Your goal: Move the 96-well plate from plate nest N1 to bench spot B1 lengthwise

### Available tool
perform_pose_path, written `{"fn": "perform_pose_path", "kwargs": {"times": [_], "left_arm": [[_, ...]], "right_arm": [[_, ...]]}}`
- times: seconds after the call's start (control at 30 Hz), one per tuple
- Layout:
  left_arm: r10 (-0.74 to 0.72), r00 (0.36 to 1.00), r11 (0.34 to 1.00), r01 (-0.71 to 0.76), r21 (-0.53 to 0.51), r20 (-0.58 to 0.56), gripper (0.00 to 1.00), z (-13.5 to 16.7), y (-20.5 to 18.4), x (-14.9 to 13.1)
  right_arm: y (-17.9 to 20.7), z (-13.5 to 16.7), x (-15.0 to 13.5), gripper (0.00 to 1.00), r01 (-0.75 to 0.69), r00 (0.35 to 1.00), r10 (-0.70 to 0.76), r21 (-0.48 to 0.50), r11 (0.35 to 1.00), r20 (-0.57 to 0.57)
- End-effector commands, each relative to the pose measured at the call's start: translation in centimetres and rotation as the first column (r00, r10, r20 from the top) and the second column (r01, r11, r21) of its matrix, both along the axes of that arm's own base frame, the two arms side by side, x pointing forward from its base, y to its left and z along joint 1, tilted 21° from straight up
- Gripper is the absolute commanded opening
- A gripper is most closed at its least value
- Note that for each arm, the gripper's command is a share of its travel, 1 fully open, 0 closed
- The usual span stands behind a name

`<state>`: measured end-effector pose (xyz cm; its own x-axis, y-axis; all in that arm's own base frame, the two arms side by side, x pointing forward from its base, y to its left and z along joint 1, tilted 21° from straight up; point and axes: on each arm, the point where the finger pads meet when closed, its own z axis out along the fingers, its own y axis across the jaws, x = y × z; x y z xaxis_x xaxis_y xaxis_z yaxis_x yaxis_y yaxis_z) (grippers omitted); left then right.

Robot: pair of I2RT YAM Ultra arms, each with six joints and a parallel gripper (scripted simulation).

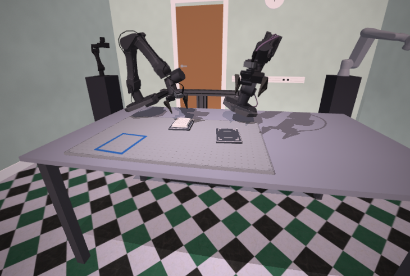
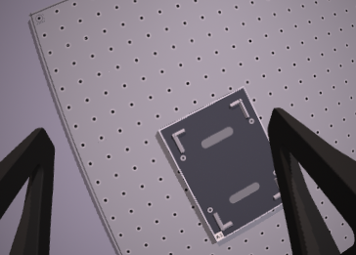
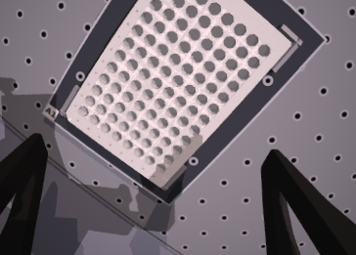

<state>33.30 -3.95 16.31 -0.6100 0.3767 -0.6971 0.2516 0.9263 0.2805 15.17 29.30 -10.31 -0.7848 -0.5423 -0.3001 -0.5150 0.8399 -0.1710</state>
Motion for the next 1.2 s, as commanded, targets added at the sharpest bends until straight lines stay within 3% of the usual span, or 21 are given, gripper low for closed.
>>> {"fn": "perform_pose_path", "kwargs": {"times": [0.0,0.3,0.37,0.67,0.87,0.93,1.17], "left_arm": [[0.002,1.000,1.000,-0.002,-0.004,-0.028,1.00,-0.2,-2.6,-2.7],[-0.141,0.990,0.990,0.140,-0.008,-0.025,1.00,0.1,-9.0,-8.4],[-0.141,0.990,0.990,0.140,-0.008,-0.025,1.00,0.1,-9.0,-8.4],[-0.306,0.952,0.952,0.306,-0.021,0.016,1.00,0.9,-13.0,-14.7],[-0.426,0.903,0.903,0.428,-0.036,0.052,1.00,1.4,-14.6,-18.5],[-0.426,0.903,0.903,0.428,-0.036,0.052,1.00,1.4,-14.6,-18.5],[-0.593,0.800,0.798,0.599,-0.061,0.097,1.00,2.0,-16.0,-23.5]], "right_arm": [[-1.1,-0.4,-0.3,1.00,0.189,0.979,-0.197,-0.120,0.974,-0.050],[-0.6,-0.7,0.0,1.00,0.414,0.896,-0.438,-0.220,0.883,-0.076],[-0.6,-0.7,0.0,1.00,0.414,0.896,-0.438,-0.220,0.883,-0.076],[0.3,-1.2,0.6,1.00,0.531,0.819,-0.568,-0.268,0.804,-0.082],[0.8,-1.5,1.0,1.00,0.552,0.803,-0.590,-0.268,0.790,-0.084],[0.8,-1.5,1.0,1.00,0.552,0.803,-0.590,-0.268,0.790,-0.084],[1.1,-1.6,1.3,1.00,0.561,0.798,-0.597,-0.266,0.784,-0.080]]}}
